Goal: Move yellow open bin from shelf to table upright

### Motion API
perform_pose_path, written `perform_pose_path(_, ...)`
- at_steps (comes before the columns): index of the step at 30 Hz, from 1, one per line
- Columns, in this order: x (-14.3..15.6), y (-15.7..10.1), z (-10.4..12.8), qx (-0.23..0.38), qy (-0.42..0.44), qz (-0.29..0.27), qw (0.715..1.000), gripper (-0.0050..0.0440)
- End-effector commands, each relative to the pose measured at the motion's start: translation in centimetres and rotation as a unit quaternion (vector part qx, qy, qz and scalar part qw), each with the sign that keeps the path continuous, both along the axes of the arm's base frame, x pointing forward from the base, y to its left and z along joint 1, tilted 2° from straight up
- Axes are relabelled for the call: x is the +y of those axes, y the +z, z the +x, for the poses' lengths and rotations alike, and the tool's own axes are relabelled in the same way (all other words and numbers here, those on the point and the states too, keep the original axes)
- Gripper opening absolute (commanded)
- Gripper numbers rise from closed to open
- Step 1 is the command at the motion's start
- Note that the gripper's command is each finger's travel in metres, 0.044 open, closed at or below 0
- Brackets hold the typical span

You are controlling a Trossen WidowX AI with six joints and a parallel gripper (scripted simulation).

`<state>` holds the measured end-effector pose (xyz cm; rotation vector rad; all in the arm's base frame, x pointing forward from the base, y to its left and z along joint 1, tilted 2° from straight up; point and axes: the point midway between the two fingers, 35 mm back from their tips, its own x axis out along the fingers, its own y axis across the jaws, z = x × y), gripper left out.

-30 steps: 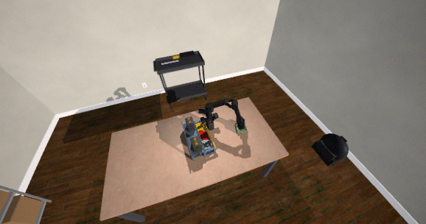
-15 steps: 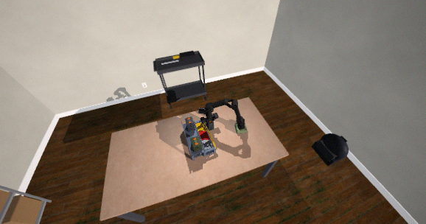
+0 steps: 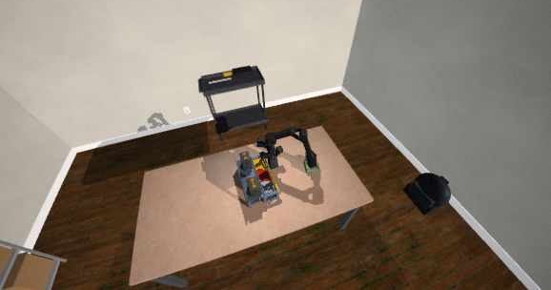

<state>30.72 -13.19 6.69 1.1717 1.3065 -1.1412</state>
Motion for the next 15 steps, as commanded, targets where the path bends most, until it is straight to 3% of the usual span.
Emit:
perform_pose_path(1,-0.4,2.1,0.9,-0.031,-0.002,-0.011,0.999,0.0)
perform_pose_path(7,-0.3,1.6,0.5,-0.021,-0.001,-0.009,1.0,0.0)
perform_pose_path(15,-0.4,3.1,0.9,-0.036,-0.002,-0.013,0.999,0.0)
